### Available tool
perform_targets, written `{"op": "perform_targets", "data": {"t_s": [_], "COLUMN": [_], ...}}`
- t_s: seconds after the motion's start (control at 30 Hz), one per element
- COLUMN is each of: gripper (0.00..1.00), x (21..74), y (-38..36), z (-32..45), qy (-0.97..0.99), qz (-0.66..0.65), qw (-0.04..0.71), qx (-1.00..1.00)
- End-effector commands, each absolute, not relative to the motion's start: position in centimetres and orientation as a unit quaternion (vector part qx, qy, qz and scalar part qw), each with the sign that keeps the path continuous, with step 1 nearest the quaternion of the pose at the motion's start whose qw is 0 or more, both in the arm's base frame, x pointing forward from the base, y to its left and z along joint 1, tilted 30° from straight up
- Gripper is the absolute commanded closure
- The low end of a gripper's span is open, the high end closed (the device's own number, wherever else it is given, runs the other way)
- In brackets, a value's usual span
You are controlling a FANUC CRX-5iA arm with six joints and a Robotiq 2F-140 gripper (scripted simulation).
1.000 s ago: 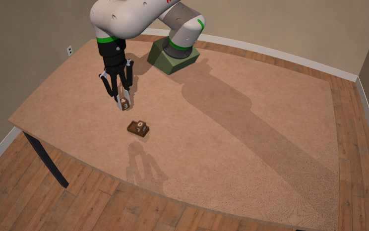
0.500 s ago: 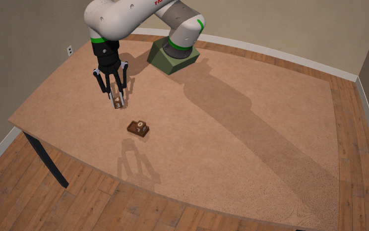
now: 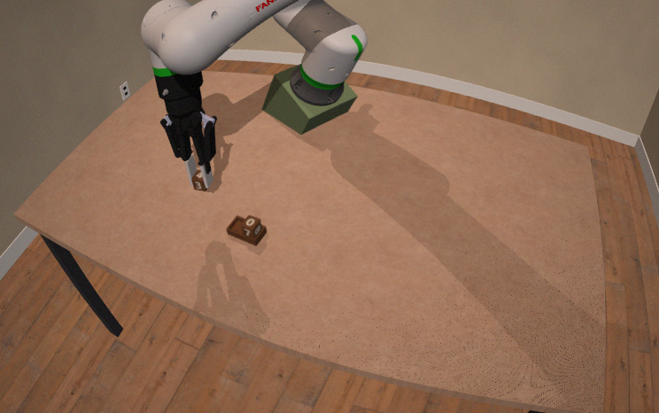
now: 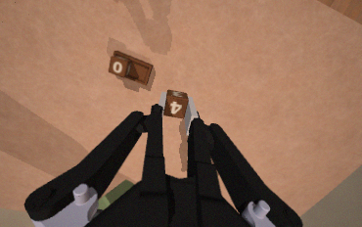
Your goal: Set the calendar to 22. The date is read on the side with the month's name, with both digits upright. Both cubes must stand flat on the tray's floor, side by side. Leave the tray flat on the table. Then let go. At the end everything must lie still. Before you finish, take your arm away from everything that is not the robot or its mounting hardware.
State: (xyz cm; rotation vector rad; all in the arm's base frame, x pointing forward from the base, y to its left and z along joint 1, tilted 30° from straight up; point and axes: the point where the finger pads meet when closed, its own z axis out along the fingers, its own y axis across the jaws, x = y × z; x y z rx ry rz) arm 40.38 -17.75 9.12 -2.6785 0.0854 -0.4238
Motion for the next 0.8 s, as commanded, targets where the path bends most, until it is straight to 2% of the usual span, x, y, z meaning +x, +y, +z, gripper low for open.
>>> {"op": "perform_targets", "data": {"t_s": [0.0, 0.77], "gripper": [0.83, 0.83], "x": [40.17, 40.29], "y": [-18.54, -18.46], "z": [8.59, 8.07], "qy": [0.110, 0.122], "qz": [-0.133, -0.130], "qw": [0.222, 0.224], "qx": [-0.960, -0.958]}}
